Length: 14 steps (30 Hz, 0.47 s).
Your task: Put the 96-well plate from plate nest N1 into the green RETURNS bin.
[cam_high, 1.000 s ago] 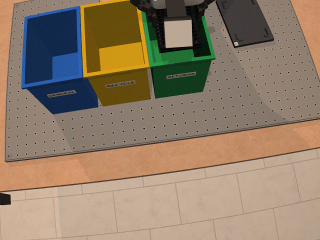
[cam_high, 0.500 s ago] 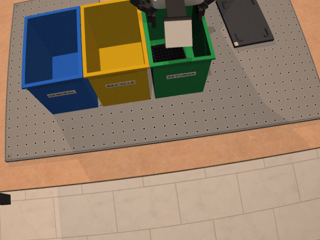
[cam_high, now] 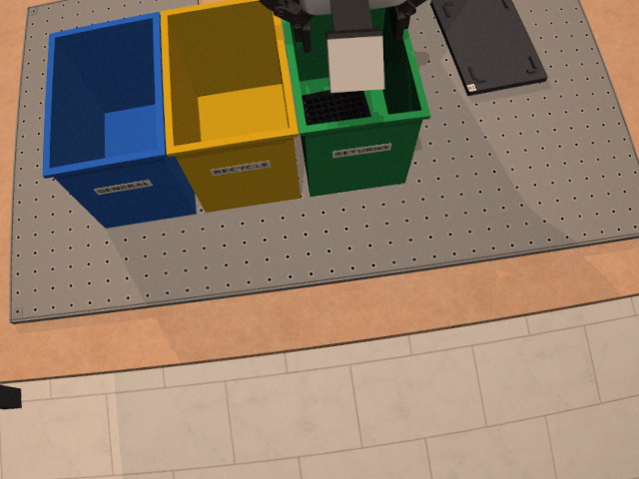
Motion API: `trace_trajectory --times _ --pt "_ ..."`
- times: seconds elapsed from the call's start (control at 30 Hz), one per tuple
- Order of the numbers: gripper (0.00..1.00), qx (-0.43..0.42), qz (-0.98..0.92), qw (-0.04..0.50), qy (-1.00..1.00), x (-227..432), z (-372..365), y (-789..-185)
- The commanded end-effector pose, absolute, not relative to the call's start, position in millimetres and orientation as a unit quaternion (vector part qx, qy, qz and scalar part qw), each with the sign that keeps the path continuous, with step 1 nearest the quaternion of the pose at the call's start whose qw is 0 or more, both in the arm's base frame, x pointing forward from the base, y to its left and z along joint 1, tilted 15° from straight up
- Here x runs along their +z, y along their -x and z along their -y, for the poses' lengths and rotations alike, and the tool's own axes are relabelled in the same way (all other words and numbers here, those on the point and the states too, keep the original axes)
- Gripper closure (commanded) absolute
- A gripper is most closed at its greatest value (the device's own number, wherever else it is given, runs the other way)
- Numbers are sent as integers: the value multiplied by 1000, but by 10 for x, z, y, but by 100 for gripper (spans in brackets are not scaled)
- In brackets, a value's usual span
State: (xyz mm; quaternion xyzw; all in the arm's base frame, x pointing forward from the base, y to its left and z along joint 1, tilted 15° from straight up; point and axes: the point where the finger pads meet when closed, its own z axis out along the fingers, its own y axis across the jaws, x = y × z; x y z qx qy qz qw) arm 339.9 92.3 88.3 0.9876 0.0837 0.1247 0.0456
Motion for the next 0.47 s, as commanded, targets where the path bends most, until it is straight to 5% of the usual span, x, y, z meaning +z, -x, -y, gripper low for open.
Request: trace_trajectory --times 0.0,0.43 --pt "0 124 -84 46 -988 972 -931 -3380" --pt "0 124 -84 46 -988 1024 -934 -3367"
